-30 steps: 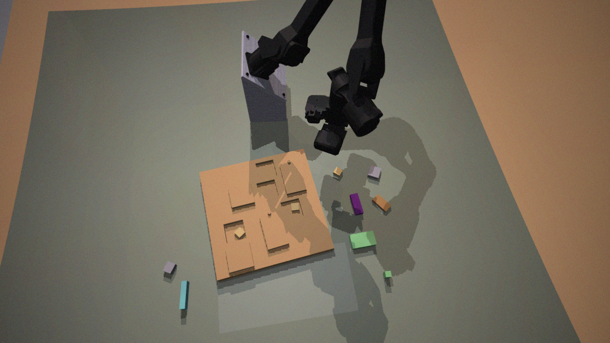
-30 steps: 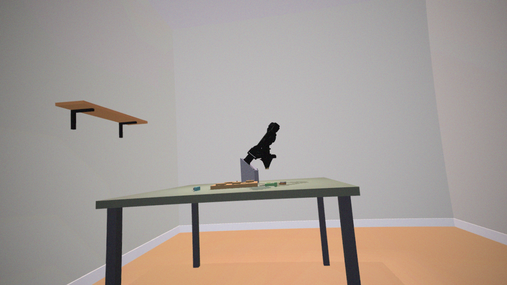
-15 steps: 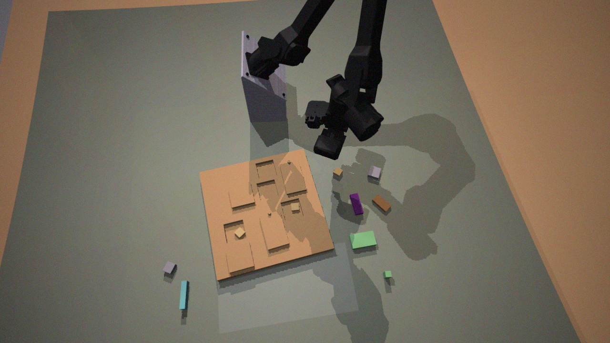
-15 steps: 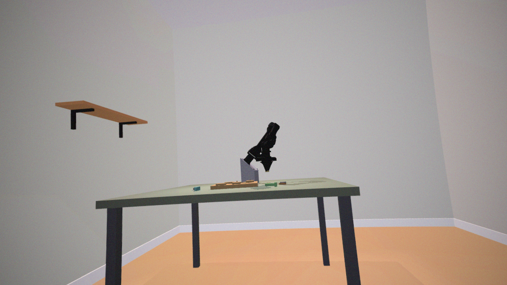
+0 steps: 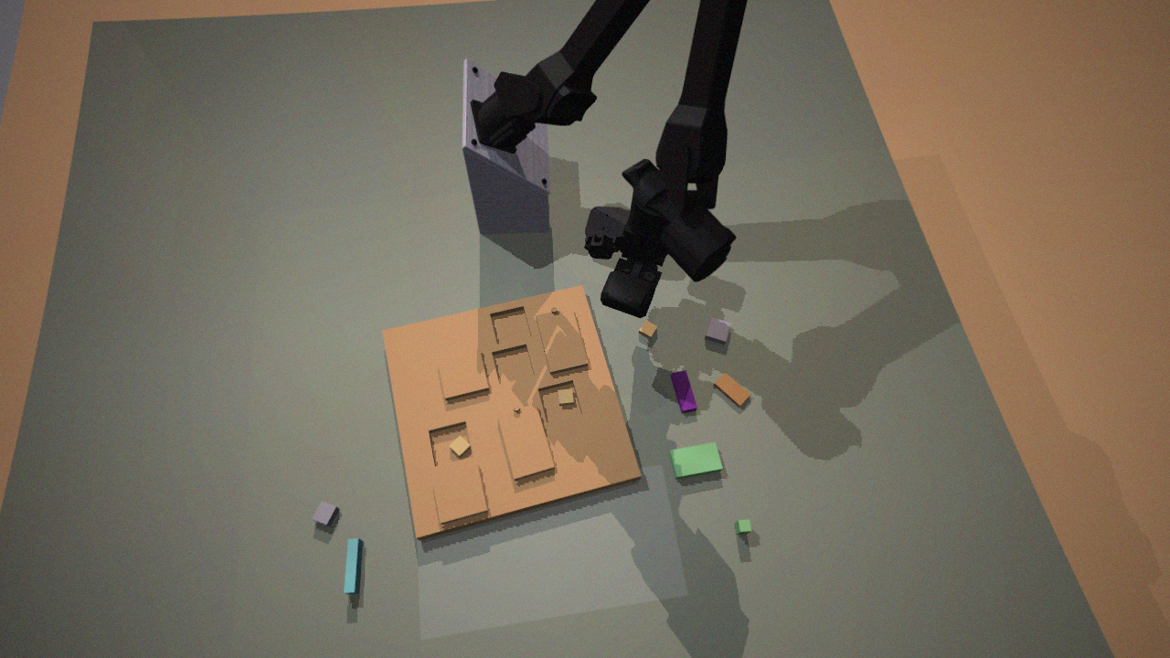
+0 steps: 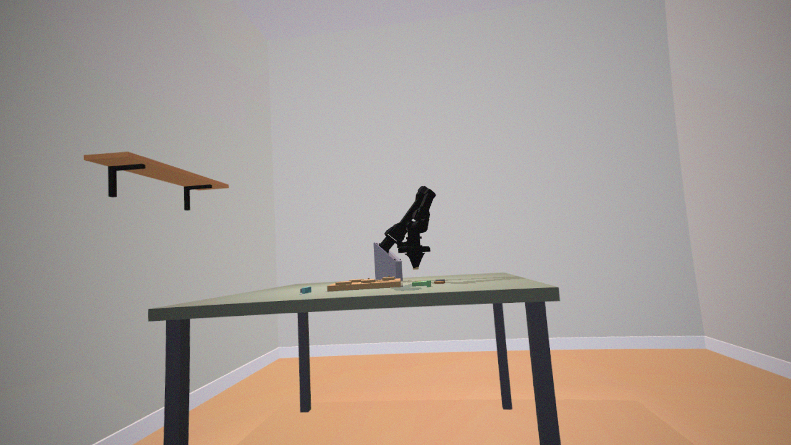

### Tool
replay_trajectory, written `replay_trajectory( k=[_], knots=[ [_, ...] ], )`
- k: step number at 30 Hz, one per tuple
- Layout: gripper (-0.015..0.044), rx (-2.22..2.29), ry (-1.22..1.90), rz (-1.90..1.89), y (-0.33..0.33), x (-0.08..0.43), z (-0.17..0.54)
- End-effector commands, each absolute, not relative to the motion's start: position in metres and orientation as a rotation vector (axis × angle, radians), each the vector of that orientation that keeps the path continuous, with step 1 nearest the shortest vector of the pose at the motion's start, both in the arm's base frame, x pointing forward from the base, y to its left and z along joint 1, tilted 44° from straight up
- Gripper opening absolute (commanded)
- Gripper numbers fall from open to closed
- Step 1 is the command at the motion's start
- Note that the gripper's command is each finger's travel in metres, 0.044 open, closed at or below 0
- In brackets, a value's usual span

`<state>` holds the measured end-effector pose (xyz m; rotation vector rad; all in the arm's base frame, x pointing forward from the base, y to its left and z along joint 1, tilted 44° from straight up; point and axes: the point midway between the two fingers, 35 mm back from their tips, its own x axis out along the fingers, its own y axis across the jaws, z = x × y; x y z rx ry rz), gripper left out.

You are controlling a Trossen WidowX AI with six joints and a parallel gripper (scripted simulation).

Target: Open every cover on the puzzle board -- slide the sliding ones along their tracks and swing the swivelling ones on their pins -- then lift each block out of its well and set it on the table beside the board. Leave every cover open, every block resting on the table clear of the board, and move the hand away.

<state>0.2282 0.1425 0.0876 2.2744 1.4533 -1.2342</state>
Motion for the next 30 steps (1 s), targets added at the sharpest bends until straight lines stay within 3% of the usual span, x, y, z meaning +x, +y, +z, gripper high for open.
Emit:
replay_trajectory(
  k=[1,30],
  knots=[
    [0.0080,2.273,1.447,-1.247,0.146,0.229,0.081],
    [0.0080,2.282,1.453,-1.242,0.180,0.232,0.048]
  ],
)
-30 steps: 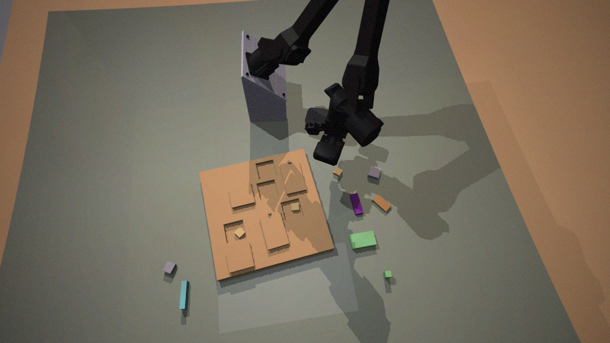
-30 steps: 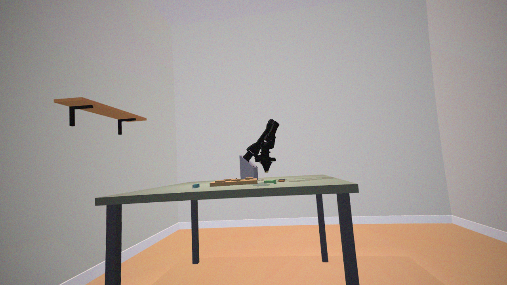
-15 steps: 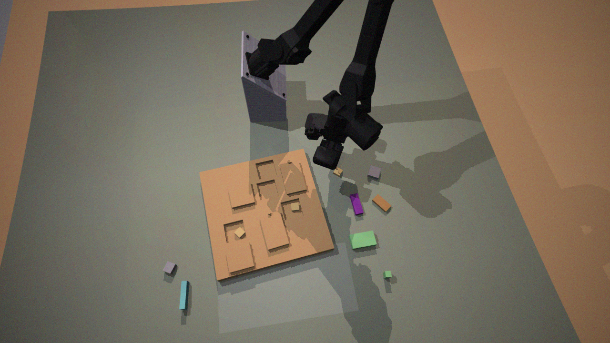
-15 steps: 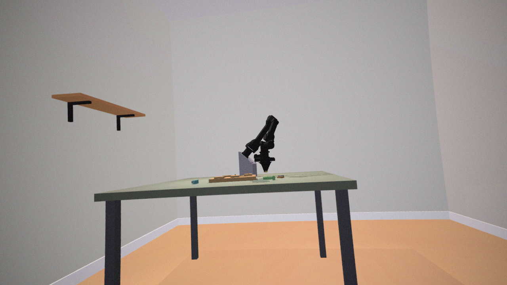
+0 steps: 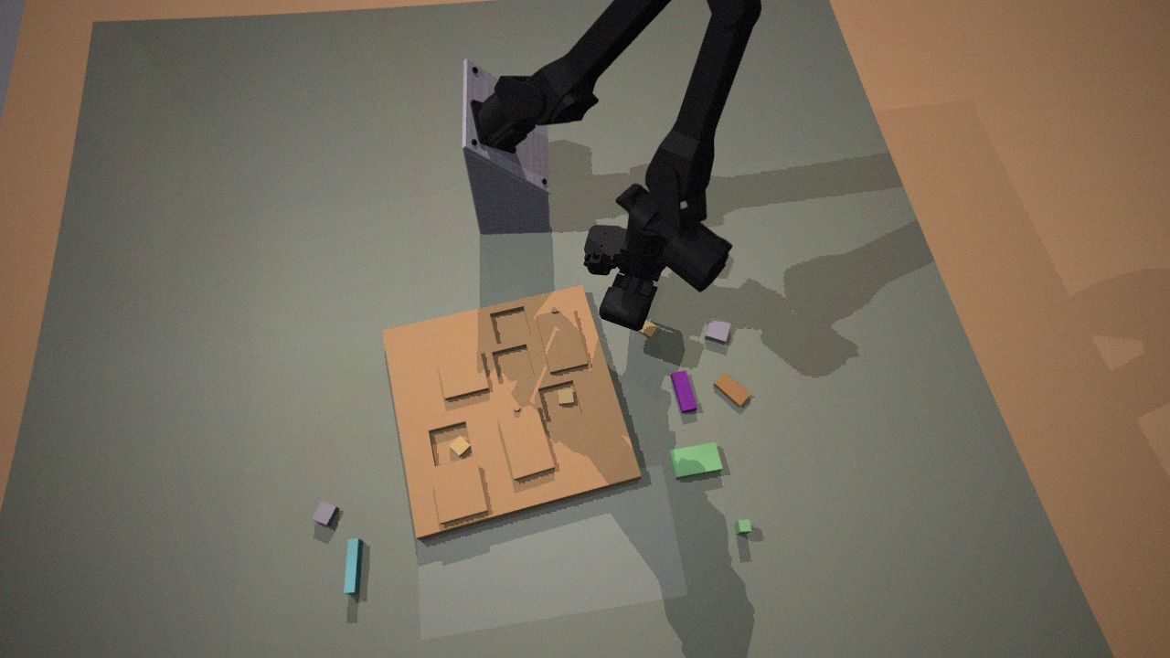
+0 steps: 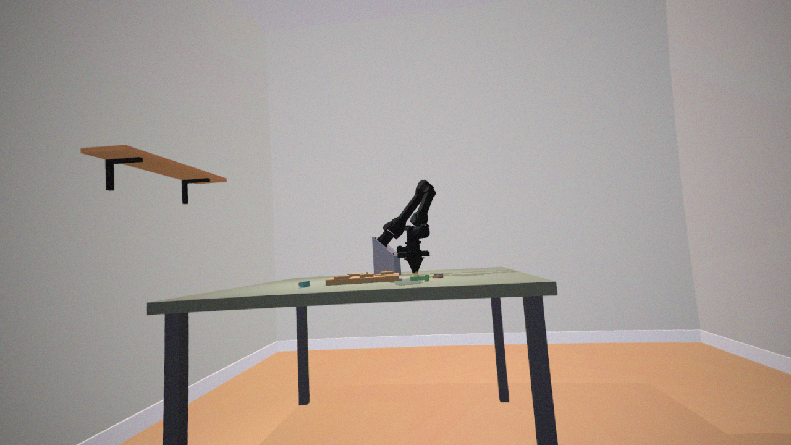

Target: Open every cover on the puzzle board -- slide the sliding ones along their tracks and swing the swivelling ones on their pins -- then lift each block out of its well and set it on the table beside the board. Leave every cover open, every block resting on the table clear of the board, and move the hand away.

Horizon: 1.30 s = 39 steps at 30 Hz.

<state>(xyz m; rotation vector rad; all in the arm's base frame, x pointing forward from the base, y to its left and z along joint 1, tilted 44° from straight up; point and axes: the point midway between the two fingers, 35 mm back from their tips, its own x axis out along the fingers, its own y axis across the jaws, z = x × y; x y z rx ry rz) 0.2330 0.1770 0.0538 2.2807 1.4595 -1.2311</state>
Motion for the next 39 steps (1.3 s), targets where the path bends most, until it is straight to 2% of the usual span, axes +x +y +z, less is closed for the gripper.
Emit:
replay_trajectory(
  k=[1,9,23,39],
  knots=[
    [0.0080,2.282,1.454,-1.242,0.181,0.232,0.047],
    [0.0080,2.286,1.457,-1.240,0.187,0.231,0.042],
    [0.0440,2.283,1.464,-1.231,0.185,0.232,0.046],
    [0.0440,2.280,1.454,-1.240,0.149,0.225,0.081]
  ],
)
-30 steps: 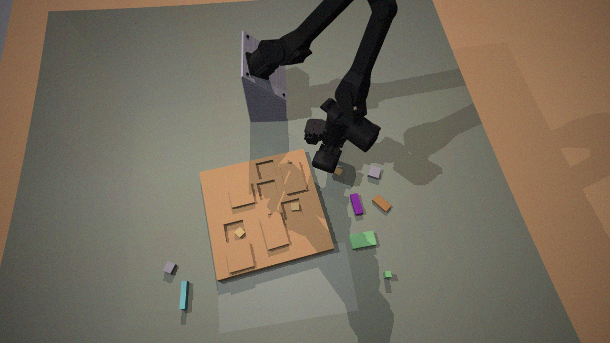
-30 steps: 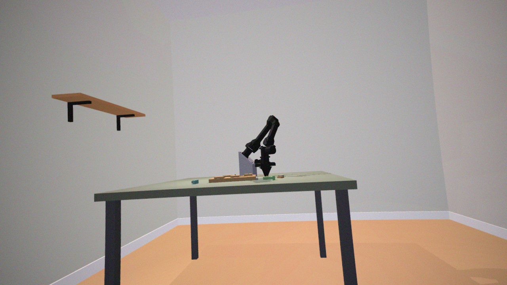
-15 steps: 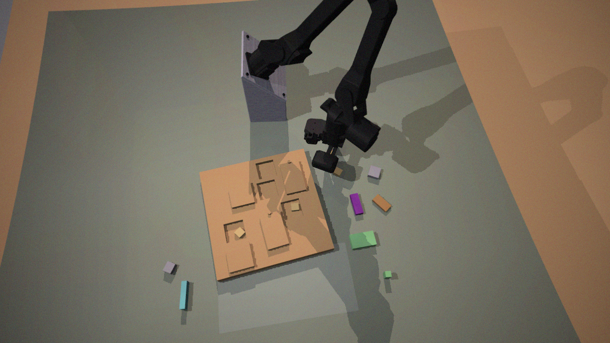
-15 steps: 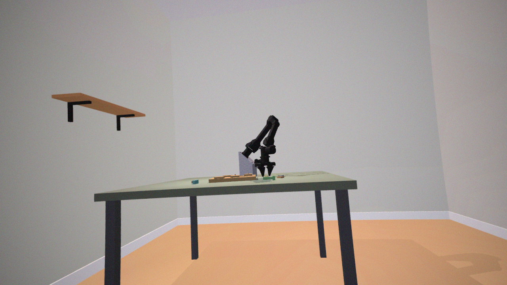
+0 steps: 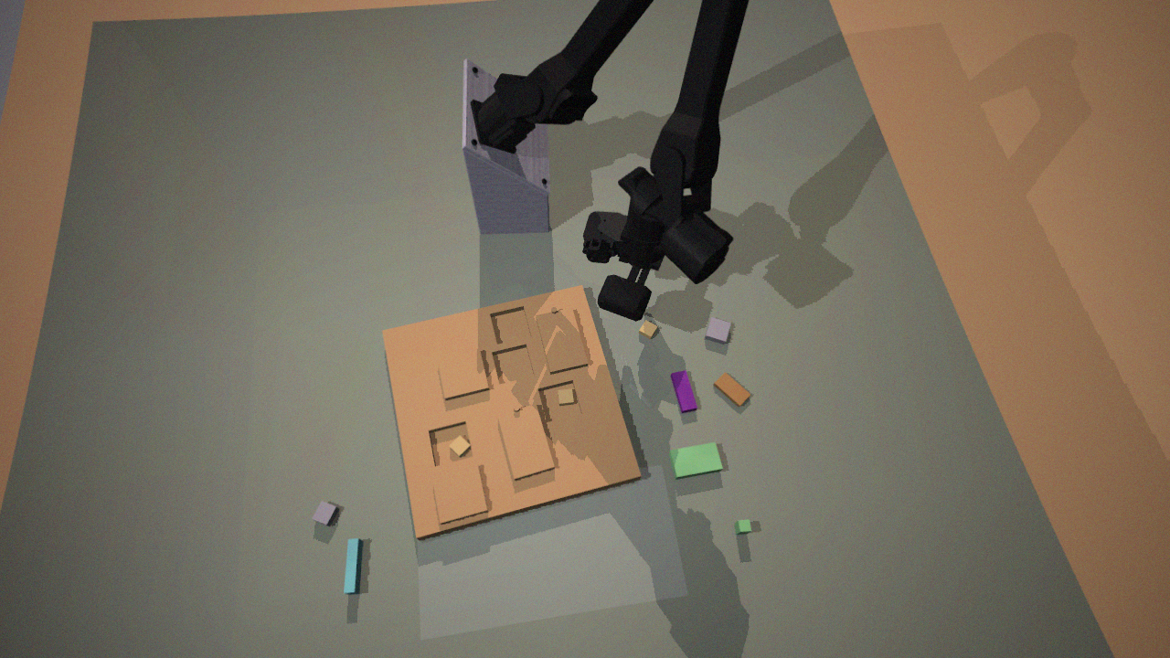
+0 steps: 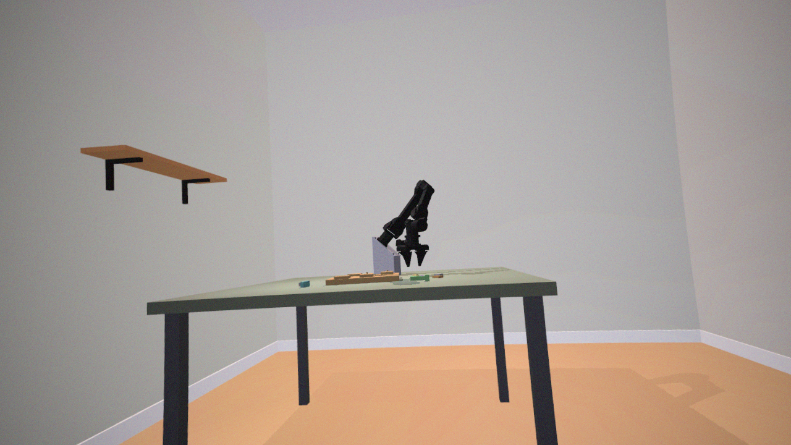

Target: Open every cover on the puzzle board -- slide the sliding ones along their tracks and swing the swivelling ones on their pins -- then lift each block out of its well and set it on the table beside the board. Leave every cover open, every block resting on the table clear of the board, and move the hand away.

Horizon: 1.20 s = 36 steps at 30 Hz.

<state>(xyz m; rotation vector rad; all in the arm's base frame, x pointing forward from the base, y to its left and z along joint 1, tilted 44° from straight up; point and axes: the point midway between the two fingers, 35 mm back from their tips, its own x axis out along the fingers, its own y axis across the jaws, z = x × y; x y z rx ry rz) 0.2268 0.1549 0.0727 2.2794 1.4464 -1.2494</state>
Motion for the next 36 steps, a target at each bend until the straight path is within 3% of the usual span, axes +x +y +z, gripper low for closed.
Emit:
replay_trajectory(
  k=[1,9,26,36],
  knots=[
    [0.0440,2.280,1.453,-1.240,0.147,0.224,0.083],
    [0.0440,2.284,1.453,-1.240,0.134,0.217,0.098],
    [0.0000,2.307,1.390,-1.328,0.102,0.280,0.092],
    [0.0000,2.328,1.351,-1.399,0.072,0.317,0.075]
  ],
)
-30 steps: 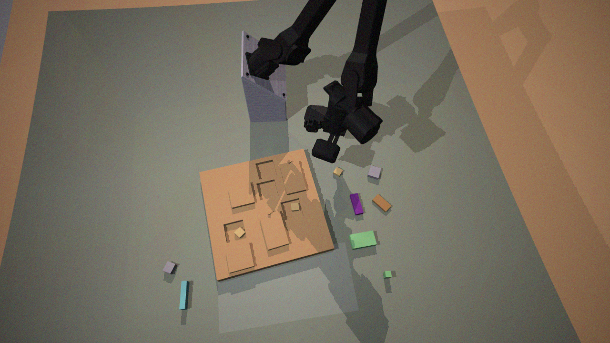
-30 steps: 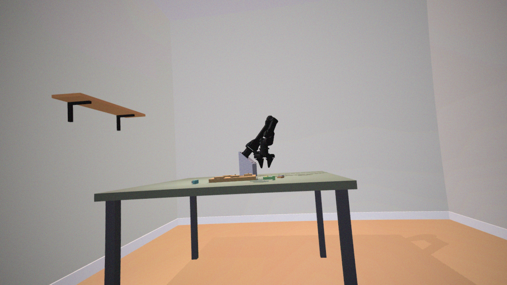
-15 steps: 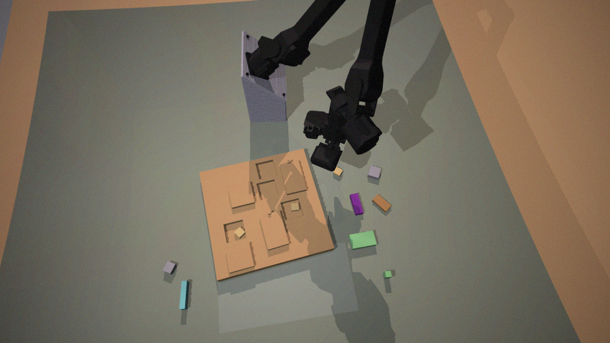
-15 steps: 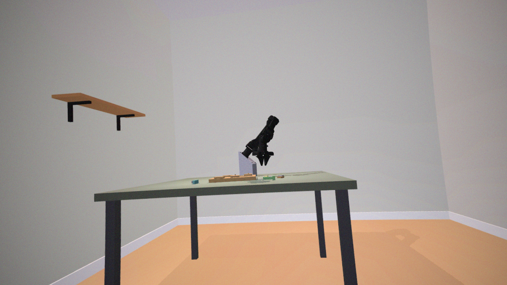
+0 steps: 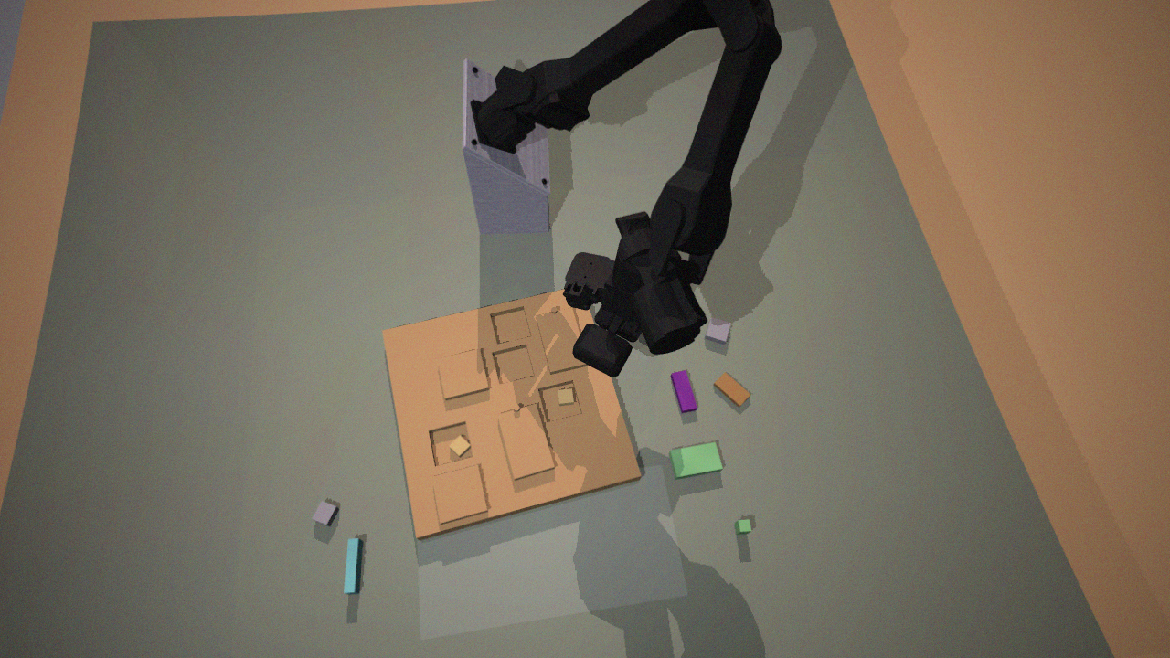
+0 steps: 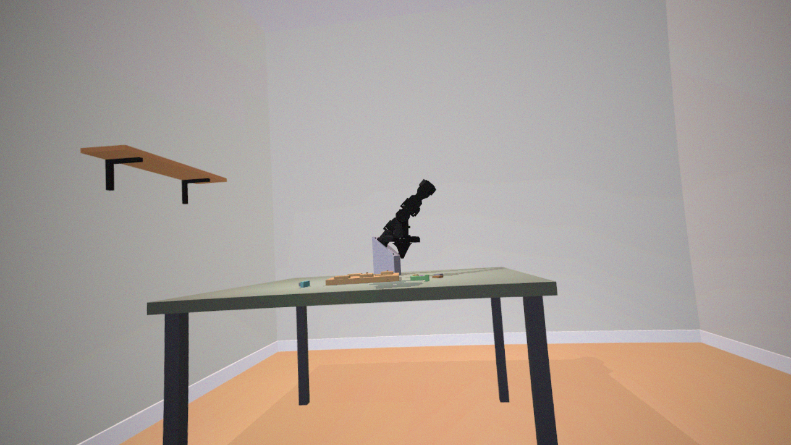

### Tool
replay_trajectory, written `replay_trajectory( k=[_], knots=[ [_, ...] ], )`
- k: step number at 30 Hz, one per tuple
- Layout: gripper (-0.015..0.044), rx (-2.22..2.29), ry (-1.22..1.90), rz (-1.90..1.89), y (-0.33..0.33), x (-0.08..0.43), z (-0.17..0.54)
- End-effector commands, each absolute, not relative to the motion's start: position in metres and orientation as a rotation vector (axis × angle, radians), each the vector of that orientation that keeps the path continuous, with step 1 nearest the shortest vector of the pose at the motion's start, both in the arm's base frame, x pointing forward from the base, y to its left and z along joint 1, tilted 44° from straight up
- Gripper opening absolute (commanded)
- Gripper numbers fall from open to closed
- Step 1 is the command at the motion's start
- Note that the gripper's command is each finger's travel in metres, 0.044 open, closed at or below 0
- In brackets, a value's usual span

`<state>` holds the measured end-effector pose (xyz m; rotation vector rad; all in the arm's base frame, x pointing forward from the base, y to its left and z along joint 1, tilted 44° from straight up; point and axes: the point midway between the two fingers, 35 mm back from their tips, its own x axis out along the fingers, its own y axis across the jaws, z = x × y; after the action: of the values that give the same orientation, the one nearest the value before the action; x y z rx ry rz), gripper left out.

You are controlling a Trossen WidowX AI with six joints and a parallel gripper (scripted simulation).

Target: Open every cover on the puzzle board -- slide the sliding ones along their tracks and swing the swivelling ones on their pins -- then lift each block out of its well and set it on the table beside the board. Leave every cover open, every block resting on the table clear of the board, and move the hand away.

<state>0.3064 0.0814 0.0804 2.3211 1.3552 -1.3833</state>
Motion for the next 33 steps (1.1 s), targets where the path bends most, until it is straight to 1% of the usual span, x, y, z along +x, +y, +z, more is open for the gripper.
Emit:
replay_trajectory(
  k=[1,18,33],
  knots=[
    [0.0000,2.330,1.347,-1.406,0.068,0.321,0.073],
    [0.0000,2.377,1.314,-1.501,0.005,0.371,0.029],
    [0.0000,2.436,1.301,-1.568,-0.056,0.394,-0.024]
  ],
)
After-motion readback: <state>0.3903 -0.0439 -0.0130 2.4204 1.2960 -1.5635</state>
